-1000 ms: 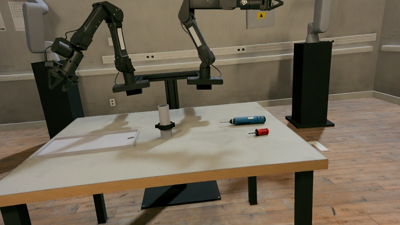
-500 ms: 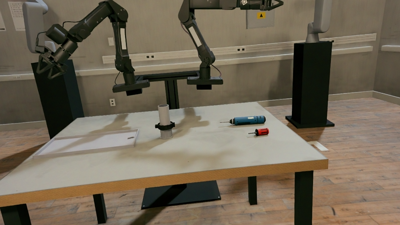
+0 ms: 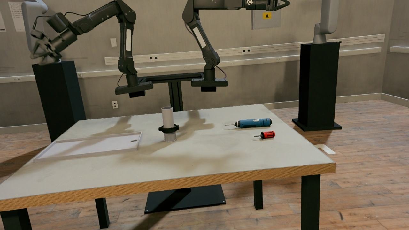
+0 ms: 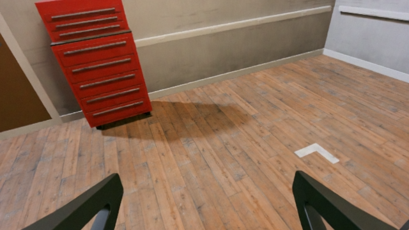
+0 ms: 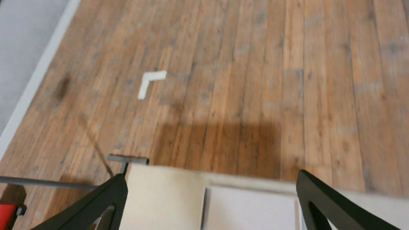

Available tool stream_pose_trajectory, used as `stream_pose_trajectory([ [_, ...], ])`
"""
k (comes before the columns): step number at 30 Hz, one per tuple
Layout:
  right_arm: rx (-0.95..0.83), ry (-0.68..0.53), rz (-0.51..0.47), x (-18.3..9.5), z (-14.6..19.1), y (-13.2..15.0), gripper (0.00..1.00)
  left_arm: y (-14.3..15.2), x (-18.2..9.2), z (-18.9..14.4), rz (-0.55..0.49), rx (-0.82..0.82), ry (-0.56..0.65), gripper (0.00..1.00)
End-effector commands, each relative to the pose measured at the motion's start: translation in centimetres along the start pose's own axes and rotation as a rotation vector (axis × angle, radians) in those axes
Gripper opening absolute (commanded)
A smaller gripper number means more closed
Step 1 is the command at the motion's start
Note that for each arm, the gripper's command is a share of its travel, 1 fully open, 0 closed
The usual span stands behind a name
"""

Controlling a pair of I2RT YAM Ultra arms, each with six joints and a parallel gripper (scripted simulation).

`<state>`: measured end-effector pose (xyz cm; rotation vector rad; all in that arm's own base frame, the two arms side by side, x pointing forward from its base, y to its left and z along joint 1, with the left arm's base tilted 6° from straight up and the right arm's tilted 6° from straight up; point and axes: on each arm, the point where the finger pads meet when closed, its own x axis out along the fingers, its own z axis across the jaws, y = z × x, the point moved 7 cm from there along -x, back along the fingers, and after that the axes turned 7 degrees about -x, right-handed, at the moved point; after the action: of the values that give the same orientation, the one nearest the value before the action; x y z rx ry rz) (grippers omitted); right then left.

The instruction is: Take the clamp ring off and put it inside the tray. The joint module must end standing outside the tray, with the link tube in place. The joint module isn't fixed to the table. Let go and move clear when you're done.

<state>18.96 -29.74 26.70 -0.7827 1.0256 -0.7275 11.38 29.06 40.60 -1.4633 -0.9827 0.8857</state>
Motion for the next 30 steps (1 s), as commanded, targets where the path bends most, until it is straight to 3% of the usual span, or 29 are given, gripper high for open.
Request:
stream_pose_trajectory([
  [1, -0.051, -0.038, -0.024, 0.3, 0.4, -1.4, 1.00, -0.6, -0.2, 0.1, -0.023, -0.011, -0.010, 1.00],
  [3, -0.051, -0.038, -0.024, 0.3, 0.4, -1.4, 1.00, -0.6, -0.2, 0.1, -0.023, -0.011, -0.010, 1.00],
  [4, -0.066, -0.043, -0.048, -1.1, 0.2, -2.2, 1.00, -0.6, -0.2, 0.1, -0.023, -0.011, -0.010, 1.00],
  [15, -0.237, -0.079, -0.289, -5.2, -0.9, -8.6, 1.00, -0.6, -0.2, 0.1, -0.023, -0.011, -0.010, 1.00],
  [20, -0.241, -0.070, -0.255, -3.9, -1.0, -8.0, 1.00, -0.6, -0.2, 0.1, -0.023, -0.011, -0.010, 1.00],
  [21, -0.259, -0.068, -0.282, -5.5, -1.2, -8.5, 1.00, -0.6, -0.2, 0.1, -0.023, -0.011, -0.010, 1.00],
  [30, -0.428, -0.041, -0.495, -10.2, -2.0, -13.0, 1.00, -0.6, -0.2, 0.1, -0.023, -0.011, -0.010, 1.00],
])
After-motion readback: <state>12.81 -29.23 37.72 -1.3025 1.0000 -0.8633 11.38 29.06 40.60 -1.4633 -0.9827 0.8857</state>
